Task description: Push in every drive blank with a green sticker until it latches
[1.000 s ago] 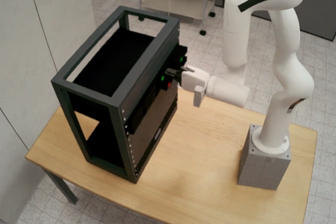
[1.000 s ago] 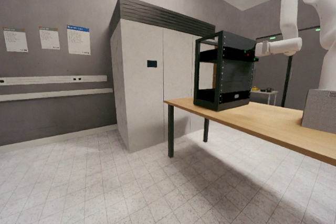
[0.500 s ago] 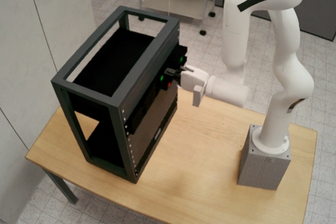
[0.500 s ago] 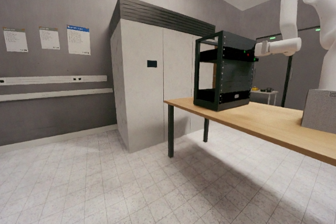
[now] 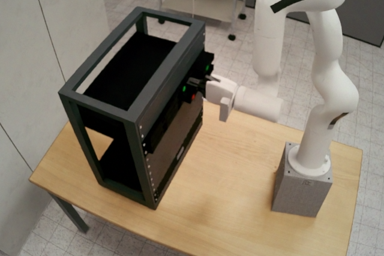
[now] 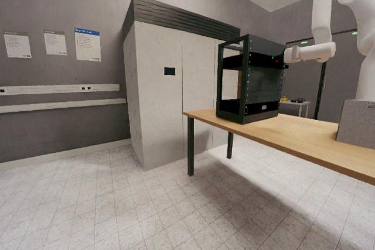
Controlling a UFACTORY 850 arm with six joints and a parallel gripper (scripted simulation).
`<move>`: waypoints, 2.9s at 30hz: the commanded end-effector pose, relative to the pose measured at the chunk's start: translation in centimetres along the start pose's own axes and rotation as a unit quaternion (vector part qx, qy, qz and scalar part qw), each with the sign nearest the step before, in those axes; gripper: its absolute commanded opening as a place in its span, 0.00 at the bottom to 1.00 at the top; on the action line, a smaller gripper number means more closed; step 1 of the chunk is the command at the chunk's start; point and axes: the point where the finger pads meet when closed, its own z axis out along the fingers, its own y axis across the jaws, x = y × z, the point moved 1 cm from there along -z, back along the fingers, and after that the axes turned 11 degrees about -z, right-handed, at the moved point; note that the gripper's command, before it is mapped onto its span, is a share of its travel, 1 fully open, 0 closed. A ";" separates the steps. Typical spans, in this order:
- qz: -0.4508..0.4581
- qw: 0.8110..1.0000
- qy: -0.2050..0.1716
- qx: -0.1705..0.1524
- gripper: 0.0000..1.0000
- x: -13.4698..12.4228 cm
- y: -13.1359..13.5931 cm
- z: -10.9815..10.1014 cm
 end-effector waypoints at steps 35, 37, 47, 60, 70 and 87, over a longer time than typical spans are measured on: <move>0.000 1.000 0.000 -0.001 0.00 0.0 0.1 -5.5; 0.000 1.000 0.000 -0.001 0.00 0.0 0.1 -6.0; 0.000 1.000 0.000 -0.001 0.00 0.0 0.1 -9.1; 0.000 1.000 0.000 -0.001 0.00 -0.9 -0.7 -9.2; 0.000 1.000 0.000 -0.001 0.00 -4.3 -3.6 -9.3; 0.000 1.000 0.000 -0.001 0.00 -9.3 -7.7 -9.4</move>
